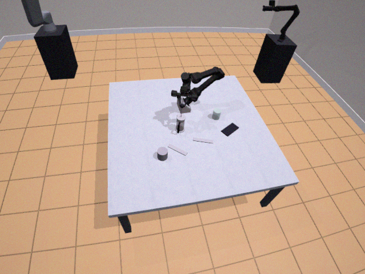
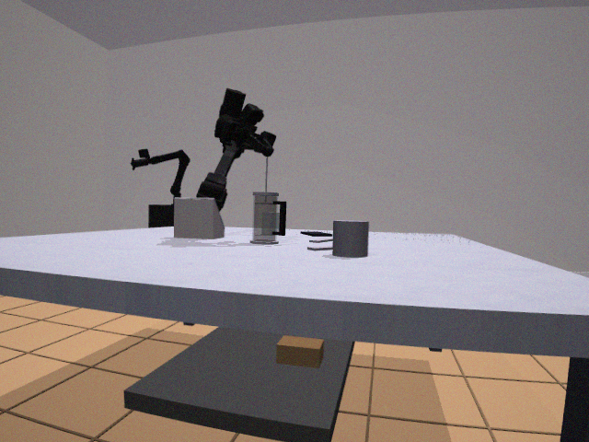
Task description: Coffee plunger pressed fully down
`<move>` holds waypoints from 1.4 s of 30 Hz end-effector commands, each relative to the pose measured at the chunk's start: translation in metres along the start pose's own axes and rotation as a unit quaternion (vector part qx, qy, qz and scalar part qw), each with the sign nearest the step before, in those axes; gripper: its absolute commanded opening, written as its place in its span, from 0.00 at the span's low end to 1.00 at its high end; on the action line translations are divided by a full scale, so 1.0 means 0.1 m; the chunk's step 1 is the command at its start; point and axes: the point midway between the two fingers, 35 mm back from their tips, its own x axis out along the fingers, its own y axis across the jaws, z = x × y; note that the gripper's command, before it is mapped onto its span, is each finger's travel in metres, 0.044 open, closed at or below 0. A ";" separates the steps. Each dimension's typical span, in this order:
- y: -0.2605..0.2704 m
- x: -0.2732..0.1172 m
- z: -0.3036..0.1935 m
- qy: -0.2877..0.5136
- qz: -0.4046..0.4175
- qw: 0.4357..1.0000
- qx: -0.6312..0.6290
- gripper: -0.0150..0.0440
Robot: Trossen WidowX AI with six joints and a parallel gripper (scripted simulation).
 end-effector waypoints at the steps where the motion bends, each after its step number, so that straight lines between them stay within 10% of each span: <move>1: -0.01 0.09 -0.16 0.014 -0.001 1.000 0.005 0.45; 42: 0.01 0.49 -0.68 0.013 -0.001 1.000 0.006 0.45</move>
